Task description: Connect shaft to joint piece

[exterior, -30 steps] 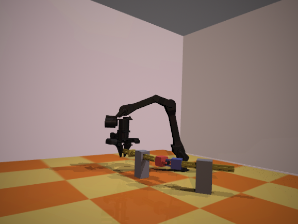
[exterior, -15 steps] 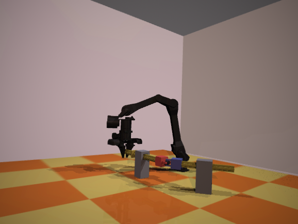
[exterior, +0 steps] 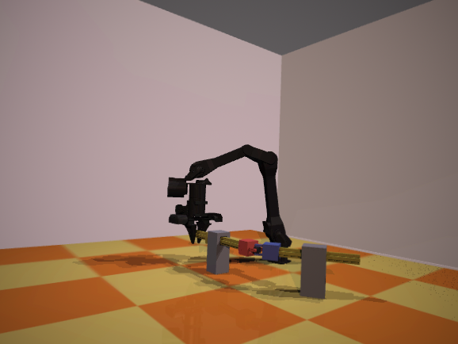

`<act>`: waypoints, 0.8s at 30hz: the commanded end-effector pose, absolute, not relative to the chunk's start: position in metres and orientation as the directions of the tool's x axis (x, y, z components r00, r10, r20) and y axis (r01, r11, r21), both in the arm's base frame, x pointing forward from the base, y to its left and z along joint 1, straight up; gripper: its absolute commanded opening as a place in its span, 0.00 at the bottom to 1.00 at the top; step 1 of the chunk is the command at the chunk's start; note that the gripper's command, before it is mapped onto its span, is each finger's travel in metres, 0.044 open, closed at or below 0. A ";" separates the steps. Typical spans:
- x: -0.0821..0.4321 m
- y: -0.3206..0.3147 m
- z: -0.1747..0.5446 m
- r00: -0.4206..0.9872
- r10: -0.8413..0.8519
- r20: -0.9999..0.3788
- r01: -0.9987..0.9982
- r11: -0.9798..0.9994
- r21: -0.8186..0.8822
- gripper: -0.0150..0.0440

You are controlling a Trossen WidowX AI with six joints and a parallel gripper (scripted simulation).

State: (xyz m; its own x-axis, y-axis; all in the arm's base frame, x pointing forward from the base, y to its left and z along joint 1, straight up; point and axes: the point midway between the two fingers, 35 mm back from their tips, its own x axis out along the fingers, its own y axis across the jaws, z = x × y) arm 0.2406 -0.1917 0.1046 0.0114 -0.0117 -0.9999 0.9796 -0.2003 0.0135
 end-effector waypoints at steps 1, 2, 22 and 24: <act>0.242 -0.186 0.104 0.013 -0.015 -1.000 0.979 -0.202 0.016 0.25; 0.242 -0.185 0.104 0.013 -0.015 -1.000 0.979 -0.202 0.016 0.25; 0.243 -0.179 0.104 0.012 -0.014 -1.000 0.979 -0.202 0.014 0.37; 0.243 -0.179 0.104 0.012 -0.014 -1.000 0.979 -0.202 0.014 0.37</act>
